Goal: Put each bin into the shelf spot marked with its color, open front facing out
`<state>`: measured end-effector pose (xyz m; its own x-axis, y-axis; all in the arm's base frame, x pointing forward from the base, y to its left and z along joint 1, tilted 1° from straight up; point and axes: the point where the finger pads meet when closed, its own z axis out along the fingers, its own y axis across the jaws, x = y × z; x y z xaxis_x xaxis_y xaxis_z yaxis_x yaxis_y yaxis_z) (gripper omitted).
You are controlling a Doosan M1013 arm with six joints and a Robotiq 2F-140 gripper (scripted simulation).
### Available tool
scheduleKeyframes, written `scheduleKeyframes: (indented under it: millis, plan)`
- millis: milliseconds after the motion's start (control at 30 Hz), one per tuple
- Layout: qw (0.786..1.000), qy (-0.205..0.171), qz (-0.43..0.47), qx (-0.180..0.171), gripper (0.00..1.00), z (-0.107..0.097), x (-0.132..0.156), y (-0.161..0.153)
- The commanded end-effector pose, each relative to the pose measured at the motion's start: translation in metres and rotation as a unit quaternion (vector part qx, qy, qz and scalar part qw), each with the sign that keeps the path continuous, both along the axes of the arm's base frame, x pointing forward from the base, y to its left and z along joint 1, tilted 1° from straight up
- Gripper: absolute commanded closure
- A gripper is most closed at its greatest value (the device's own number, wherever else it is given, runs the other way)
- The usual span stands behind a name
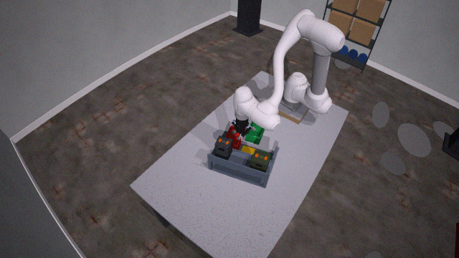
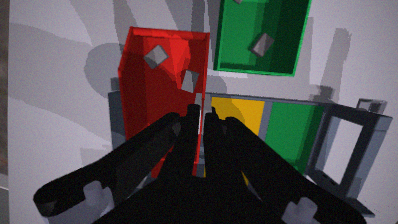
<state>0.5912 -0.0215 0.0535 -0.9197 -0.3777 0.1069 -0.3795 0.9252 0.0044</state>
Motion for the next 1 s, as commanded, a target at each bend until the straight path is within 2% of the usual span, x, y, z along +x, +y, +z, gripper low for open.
scheduleKeyframes:
  millis: [0,967]
  plan:
    - [1.0,0.0,0.0,0.0,0.9,-0.0006,0.0,0.0]
    - [1.0,0.0,0.0,0.0,0.9,-0.0076,0.0,0.0001]
